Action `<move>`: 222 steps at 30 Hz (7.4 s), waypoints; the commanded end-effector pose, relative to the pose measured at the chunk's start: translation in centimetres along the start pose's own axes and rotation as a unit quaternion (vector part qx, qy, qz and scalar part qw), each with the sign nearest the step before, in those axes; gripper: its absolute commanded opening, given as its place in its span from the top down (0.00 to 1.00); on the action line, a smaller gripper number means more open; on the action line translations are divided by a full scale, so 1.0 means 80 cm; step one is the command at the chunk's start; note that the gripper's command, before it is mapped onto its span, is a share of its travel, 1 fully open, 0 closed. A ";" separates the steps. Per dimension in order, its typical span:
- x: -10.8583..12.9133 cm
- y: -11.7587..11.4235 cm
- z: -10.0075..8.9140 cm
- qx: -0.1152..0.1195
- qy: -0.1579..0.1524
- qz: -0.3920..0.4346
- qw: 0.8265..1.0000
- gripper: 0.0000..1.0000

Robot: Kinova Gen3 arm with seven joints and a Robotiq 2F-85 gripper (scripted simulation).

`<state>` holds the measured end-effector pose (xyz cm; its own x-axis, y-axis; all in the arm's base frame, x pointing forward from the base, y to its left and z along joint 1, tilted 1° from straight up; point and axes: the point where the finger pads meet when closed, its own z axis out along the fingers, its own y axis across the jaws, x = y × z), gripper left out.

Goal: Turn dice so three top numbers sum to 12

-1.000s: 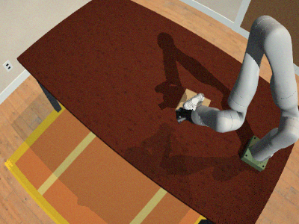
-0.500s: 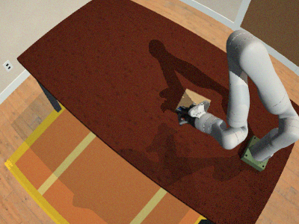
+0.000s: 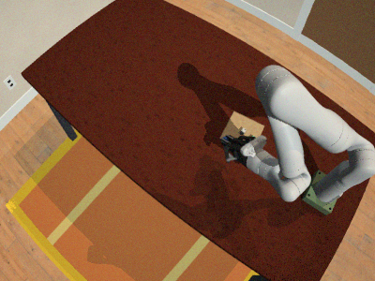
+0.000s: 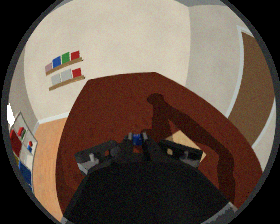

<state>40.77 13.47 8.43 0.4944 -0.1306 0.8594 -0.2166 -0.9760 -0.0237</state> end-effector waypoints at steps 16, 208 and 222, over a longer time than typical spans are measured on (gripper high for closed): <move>-0.018 -0.005 -0.003 0.007 0.030 -0.015 0.999 0.89; -0.114 -0.003 0.055 0.007 0.032 -0.014 0.999 0.69; -0.114 -0.003 0.055 0.007 0.032 -0.014 0.999 0.69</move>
<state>40.00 14.11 -1.67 0.4471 -0.0909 0.8899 -0.1907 -0.9816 -0.0044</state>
